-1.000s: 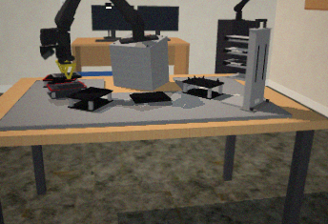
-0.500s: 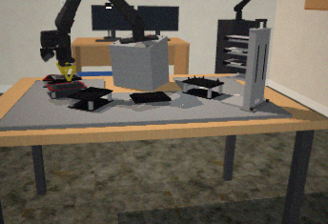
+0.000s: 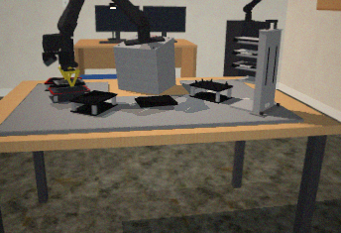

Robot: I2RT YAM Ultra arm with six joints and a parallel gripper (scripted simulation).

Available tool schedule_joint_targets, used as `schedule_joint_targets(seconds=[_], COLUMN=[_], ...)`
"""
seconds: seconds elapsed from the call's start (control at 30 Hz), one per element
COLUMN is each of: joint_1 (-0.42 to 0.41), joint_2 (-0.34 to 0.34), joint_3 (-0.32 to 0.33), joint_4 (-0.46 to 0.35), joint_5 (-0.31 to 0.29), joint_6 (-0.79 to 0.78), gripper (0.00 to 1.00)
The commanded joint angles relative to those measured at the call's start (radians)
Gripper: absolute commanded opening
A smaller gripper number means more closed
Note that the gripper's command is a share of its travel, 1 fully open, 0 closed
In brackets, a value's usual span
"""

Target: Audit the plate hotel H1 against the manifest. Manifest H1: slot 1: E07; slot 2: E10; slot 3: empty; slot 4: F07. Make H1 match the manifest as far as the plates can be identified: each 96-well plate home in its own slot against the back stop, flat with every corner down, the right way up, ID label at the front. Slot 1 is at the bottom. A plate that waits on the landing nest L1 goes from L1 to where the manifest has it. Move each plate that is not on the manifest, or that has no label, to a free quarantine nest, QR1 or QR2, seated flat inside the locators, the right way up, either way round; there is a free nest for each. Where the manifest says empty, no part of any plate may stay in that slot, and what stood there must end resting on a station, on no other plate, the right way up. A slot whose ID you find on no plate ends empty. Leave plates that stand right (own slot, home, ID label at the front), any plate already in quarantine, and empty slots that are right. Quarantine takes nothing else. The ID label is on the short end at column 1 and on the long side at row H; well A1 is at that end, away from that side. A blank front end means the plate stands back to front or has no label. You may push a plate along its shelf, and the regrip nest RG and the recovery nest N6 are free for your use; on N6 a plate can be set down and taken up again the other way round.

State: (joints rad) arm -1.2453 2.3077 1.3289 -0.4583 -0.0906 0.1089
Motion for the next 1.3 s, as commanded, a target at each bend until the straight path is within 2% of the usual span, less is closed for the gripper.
schedule_joint_targets(seconds=[0.0,0.23,0.33,0.47,0.53,0.63,0.7,0.73,0.87,1.17,1.2,1.27], joint_1=[0.007,0.003,0.004,0.007,0.009,0.007,0.007,0.005,0.008,0.008,0.007,0.007], joint_2=[-0.009,0.019,0.002,0.034,0.013,0.045,0.045,0.013,0.053,0.062,0.049,0.049], joint_3=[0.032,0.037,0.04,0.042,0.044,0.046,0.046,0.049,0.048,0.051,0.051,0.051], joint_4=[0.018,0.025,0.028,0.035,0.037,0.042,0.042,0.039,0.049,0.064,0.065,0.065], joint_5=[0.004,0.004,0.004,0.005,0.005,0.005,0.005,0.005,0.005,0.005,0.005,0.005], joint_6=[0.009,0.01,0.01,0.011,0.011,0.012,0.012,0.012,0.012,0.014,0.013,0.013], gripper=[0.86,0.86,0.86,0.86,0.86,0.86,0.86,0.86,0.86,0.86,1.0,1.0])
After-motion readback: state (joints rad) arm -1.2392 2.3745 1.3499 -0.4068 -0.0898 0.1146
